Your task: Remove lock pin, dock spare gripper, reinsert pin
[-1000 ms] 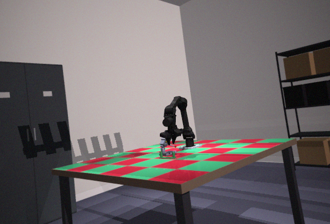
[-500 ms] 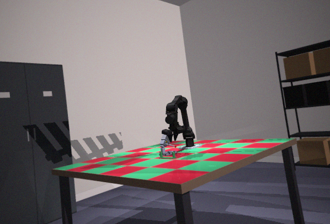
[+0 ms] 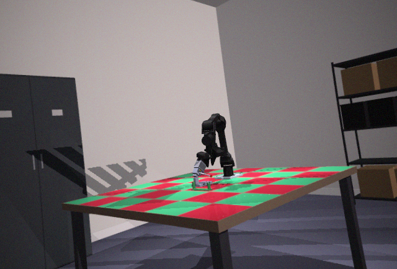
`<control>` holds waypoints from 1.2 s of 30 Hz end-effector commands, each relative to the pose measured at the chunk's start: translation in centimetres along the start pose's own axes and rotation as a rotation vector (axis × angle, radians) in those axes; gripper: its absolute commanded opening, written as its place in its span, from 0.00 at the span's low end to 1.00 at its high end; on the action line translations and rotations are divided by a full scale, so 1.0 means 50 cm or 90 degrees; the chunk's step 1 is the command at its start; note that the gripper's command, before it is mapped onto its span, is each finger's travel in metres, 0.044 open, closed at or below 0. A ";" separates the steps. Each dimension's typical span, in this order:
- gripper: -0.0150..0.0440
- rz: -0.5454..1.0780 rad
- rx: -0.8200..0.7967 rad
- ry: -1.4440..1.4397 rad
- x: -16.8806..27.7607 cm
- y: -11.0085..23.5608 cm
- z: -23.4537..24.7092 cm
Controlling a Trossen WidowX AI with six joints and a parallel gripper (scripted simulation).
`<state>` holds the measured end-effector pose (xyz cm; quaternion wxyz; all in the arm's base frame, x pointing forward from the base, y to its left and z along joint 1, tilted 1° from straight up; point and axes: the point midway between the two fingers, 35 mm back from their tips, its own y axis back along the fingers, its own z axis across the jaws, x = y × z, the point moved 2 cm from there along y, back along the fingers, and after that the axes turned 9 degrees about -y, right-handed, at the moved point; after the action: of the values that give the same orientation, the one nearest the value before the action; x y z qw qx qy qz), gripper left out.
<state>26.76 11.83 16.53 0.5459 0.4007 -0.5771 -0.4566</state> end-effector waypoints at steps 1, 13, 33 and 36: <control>0.59 -0.002 0.001 -0.001 -0.007 0.017 0.001; 0.90 0.005 -0.003 0.004 -0.007 0.019 0.005; 1.00 0.005 -0.003 0.004 -0.007 0.019 0.005; 1.00 0.005 -0.003 0.004 -0.007 0.019 0.005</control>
<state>26.60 12.45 17.40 0.5494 0.3983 -0.5767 -0.4549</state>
